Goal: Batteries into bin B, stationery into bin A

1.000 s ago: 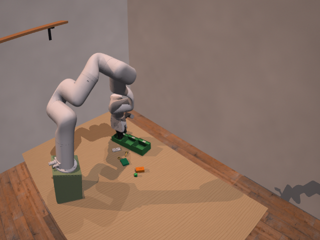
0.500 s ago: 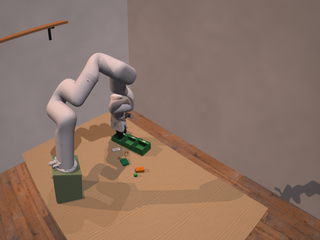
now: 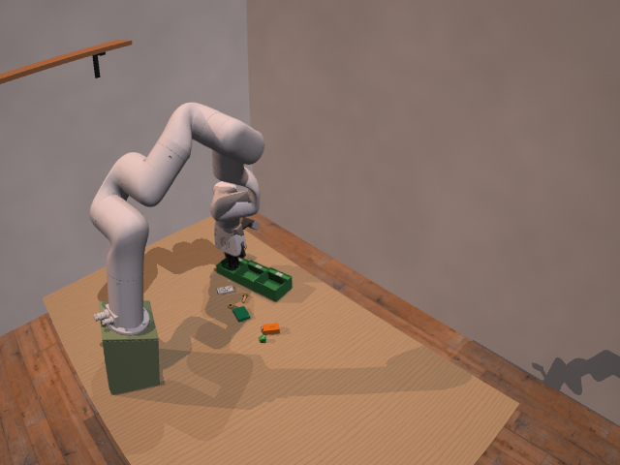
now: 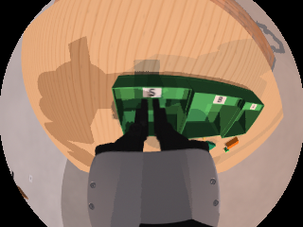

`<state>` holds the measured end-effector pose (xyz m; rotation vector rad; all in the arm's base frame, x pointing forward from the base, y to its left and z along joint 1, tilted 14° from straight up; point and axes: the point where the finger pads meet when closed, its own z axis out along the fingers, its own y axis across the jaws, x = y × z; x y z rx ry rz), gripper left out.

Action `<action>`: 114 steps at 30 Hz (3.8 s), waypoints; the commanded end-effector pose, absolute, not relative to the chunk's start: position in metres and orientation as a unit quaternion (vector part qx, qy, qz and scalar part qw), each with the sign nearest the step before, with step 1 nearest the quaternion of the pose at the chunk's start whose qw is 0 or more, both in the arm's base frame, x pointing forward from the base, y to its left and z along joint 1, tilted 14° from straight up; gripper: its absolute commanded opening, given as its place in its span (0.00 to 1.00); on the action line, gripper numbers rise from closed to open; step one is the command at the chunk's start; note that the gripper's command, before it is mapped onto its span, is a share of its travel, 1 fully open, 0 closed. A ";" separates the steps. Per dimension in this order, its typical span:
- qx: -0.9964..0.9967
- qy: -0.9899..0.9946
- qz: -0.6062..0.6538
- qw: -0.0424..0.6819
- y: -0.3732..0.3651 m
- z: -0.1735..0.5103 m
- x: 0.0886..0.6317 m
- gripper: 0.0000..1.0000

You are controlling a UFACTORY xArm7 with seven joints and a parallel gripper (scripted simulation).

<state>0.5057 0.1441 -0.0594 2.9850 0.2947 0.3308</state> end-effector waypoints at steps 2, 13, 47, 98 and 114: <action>0.987 0.098 0.111 0.061 0.145 -0.058 0.507 0.07; 0.987 0.098 0.111 0.061 0.146 -0.046 0.504 0.07; 0.987 0.098 0.111 0.061 0.156 0.048 0.482 0.07; 0.820 0.559 0.066 0.108 -0.009 0.001 0.380 0.56; 0.813 0.568 0.066 0.108 -0.035 -0.015 0.368 0.56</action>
